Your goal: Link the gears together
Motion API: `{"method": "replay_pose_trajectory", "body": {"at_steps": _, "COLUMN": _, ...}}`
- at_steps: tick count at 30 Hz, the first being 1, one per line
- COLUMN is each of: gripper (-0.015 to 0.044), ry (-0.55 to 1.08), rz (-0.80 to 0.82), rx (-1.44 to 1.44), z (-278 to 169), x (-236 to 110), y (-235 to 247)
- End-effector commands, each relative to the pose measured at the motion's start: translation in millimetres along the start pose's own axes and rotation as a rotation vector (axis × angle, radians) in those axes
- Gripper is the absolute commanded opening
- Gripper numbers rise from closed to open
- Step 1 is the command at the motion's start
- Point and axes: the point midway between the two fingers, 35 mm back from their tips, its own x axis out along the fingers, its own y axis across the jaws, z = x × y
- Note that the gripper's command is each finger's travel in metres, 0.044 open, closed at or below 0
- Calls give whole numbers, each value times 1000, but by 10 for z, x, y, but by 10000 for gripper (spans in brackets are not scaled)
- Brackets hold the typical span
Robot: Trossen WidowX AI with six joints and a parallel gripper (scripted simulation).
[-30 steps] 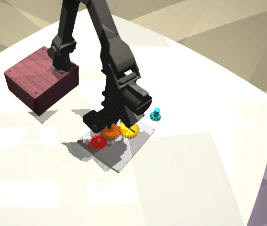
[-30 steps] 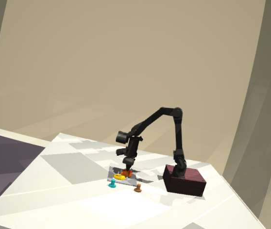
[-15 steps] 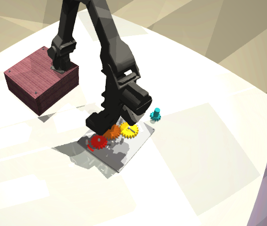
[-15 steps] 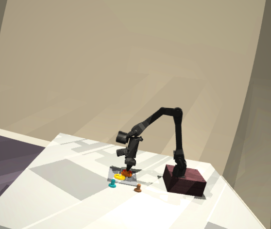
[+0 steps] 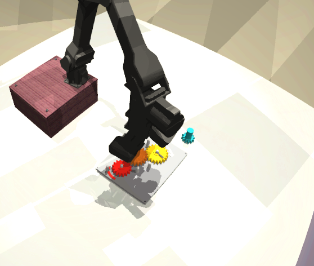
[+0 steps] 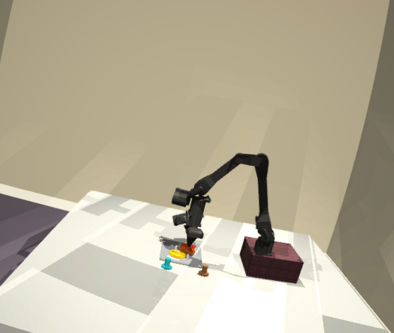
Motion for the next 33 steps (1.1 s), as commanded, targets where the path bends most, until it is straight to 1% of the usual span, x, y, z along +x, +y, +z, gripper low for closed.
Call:
{"method": "replay_pose_trajectory", "body": {"at_steps": 1, "gripper": 0, "ry": 0, "rz": 0, "rx": 30, "z": -7, "x": 6, "y": 4}}
{"method": "replay_pose_trajectory", "body": {"at_steps": 12, "gripper": 0, "ry": 0, "rz": 0, "rx": 230, "z": -3, "x": 12, "y": -12}}
{"method": "replay_pose_trajectory", "body": {"at_steps": 18, "gripper": 0, "ry": 0, "rz": 0, "rx": 293, "z": 3, "x": 22, "y": 0}}
{"method": "replay_pose_trajectory", "body": {"at_steps": 25, "gripper": 0, "ry": 0, "rz": 0, "rx": 259, "z": -9, "x": 29, "y": 3}}
{"method": "replay_pose_trajectory", "body": {"at_steps": 33, "gripper": 0, "ry": 0, "rz": 0, "rx": 118, "z": -8, "x": 35, "y": -11}}
